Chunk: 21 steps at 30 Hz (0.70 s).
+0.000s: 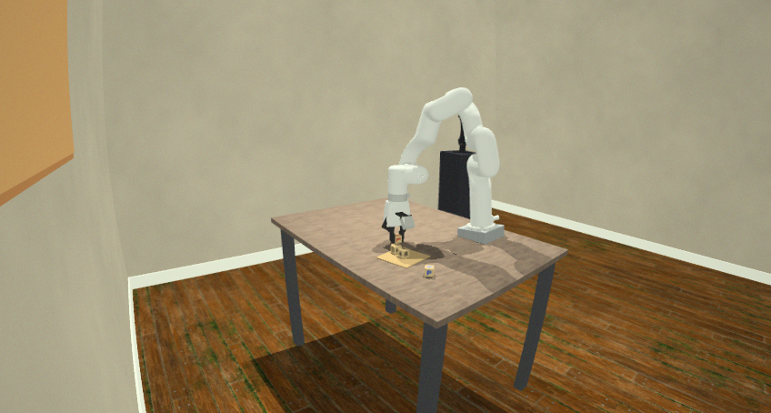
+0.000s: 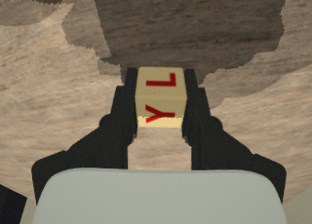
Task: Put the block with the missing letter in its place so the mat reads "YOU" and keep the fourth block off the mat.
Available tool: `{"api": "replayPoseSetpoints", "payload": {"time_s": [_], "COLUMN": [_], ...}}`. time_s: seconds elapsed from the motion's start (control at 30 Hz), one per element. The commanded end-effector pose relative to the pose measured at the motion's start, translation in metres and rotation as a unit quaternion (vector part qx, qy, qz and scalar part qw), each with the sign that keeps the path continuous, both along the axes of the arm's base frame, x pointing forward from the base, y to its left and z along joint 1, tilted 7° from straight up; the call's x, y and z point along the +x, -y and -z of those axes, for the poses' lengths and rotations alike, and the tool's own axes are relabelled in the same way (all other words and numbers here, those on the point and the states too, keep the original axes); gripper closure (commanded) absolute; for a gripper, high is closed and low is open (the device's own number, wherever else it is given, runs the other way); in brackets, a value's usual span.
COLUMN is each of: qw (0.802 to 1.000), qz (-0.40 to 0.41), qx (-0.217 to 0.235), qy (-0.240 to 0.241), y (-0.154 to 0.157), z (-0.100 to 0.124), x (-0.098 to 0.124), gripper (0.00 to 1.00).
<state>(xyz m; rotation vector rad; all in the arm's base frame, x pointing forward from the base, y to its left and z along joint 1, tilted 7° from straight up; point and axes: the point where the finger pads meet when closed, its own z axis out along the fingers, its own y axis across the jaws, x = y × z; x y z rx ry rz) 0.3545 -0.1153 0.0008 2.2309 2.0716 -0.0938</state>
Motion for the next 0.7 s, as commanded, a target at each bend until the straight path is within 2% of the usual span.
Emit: {"api": "replayPoseSetpoints", "payload": {"time_s": [0.0, 0.2, 0.3, 0.67], "qw": [1.0, 1.0, 1.0, 1.0], "qz": [0.0, 0.0, 0.0, 0.0], "qx": [0.0, 0.0, 0.0, 0.0], "qy": [0.002, 0.002, 0.002, 0.002], "y": [0.0, 0.0, -0.001, -0.009], "z": [-0.001, -0.002, -0.011, -0.085], "x": [0.001, 0.001, 0.001, -0.001], "gripper": [0.73, 0.73, 0.73, 0.73]}}
